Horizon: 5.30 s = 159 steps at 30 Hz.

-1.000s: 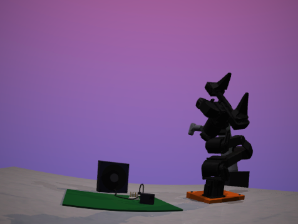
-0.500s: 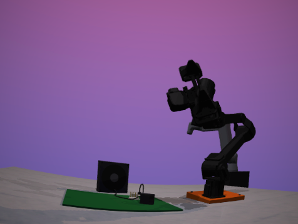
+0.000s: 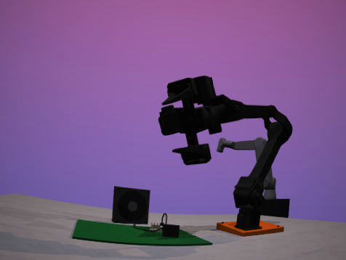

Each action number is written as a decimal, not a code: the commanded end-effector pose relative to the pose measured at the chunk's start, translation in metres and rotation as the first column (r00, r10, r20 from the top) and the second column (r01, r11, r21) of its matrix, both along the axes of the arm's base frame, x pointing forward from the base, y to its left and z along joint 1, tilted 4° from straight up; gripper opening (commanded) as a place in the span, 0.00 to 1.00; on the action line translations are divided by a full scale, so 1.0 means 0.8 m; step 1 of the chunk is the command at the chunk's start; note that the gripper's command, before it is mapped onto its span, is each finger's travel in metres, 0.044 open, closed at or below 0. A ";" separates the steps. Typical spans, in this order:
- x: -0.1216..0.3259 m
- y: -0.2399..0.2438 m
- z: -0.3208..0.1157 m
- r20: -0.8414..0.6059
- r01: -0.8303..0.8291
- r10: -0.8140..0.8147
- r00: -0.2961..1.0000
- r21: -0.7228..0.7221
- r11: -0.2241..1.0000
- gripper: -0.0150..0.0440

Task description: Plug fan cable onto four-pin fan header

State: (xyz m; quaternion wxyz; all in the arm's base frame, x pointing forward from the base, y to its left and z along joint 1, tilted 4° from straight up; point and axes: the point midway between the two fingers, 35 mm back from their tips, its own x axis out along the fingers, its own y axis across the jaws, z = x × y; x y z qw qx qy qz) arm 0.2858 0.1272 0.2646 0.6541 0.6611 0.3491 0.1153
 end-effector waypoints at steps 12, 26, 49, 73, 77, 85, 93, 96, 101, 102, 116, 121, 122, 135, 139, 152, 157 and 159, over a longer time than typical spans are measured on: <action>-0.011 -0.133 -0.136 -0.759 -0.675 0.125 0.639 -0.475 0.564 1.00; -0.025 -0.141 -0.135 -0.818 -0.747 0.152 0.555 -0.410 0.523 1.00; -0.021 -0.135 -0.217 -0.818 -0.747 0.152 0.555 -0.410 0.523 1.00; -0.019 -0.132 -0.262 -0.818 -0.747 0.152 0.555 -0.410 0.523 1.00; -0.019 -0.131 -0.259 -0.815 -0.748 0.158 0.557 -0.411 0.521 0.96; -0.019 -0.131 -0.259 -0.815 -0.748 0.158 0.557 -0.411 0.521 0.67; -0.019 -0.131 -0.259 -0.815 -0.748 0.158 0.557 -0.411 0.521 0.58; -0.019 -0.131 -0.259 -0.815 -0.748 0.158 0.557 -0.411 0.521 0.54; -0.019 -0.131 -0.259 -0.815 -0.748 0.158 0.557 -0.411 0.521 0.49; -0.019 -0.131 -0.259 -0.815 -0.748 0.158 0.557 -0.411 0.521 0.47; -0.017 -0.133 -0.237 -0.816 -0.748 0.157 0.557 -0.411 0.521 0.25; -0.016 -0.135 -0.217 -0.816 -0.748 0.156 0.557 -0.411 0.522 0.25; -0.016 -0.135 -0.213 -0.816 -0.748 0.156 0.557 -0.411 0.522 0.25; -0.020 -0.139 -0.161 -0.817 -0.747 0.153 0.556 -0.410 0.523 0.25; -0.023 -0.140 -0.145 -0.817 -0.747 0.152 0.555 -0.410 0.523 0.25; -0.006 -0.154 -0.135 -0.812 -0.672 0.058 0.581 -0.439 0.596 0.25; 0.009 -0.166 -0.134 -0.804 -0.608 -0.014 0.594 -0.461 0.647 0.25; 0.015 -0.171 -0.134 -0.801 -0.581 -0.043 0.597 -0.469 0.665 0.25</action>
